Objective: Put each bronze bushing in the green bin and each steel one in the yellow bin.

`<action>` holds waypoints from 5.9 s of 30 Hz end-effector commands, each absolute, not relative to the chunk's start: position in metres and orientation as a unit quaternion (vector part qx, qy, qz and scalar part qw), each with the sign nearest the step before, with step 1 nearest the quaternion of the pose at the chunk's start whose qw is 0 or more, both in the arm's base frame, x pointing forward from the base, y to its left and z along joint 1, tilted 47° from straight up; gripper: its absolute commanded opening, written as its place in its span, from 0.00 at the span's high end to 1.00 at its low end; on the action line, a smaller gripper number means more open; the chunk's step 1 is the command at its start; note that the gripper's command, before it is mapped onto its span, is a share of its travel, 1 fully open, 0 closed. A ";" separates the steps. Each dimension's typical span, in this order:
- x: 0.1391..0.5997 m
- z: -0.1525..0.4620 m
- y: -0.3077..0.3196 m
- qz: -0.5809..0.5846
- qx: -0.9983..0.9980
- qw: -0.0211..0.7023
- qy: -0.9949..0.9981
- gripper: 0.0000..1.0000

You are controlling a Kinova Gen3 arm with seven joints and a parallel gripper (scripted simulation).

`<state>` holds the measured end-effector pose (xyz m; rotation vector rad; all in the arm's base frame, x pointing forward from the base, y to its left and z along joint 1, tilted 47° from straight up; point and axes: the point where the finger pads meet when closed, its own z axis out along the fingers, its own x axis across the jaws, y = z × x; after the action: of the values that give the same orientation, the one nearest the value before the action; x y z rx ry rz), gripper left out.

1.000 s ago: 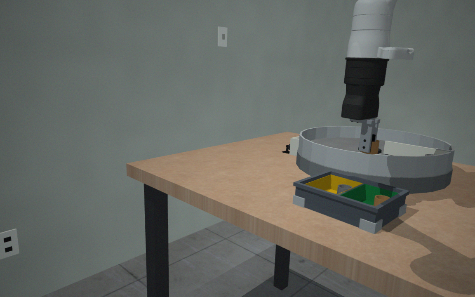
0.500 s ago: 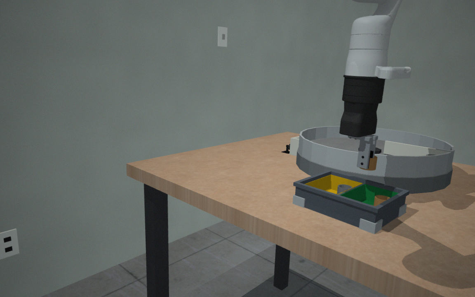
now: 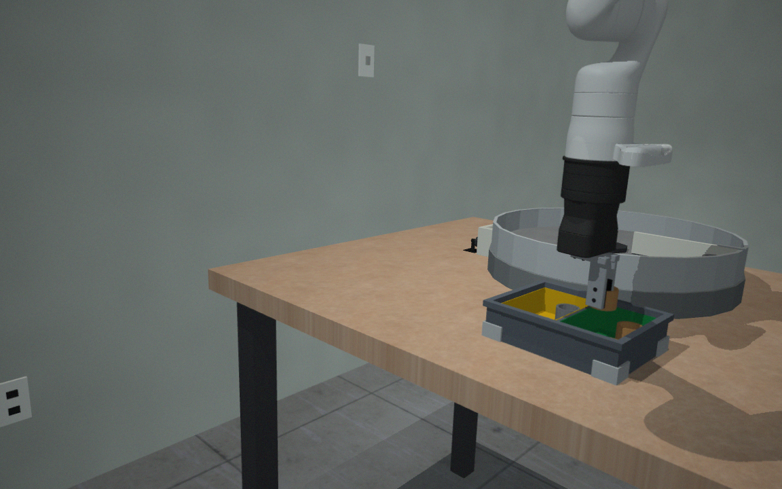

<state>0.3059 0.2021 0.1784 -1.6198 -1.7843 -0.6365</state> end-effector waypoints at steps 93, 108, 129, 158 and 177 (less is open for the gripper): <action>0.299 0.145 0.238 -0.241 -0.616 0.321 -0.678 1.00; 0.299 0.145 0.238 -0.241 -0.616 0.321 -0.678 0.58; 0.299 0.145 0.238 -0.241 -0.616 0.321 -0.678 0.58; 0.299 0.145 0.238 -0.241 -0.616 0.321 -0.678 0.58; 0.299 0.145 0.238 -0.241 -0.616 0.321 -0.678 0.58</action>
<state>0.2983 0.2382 0.1450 -1.6161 -1.7826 -0.6325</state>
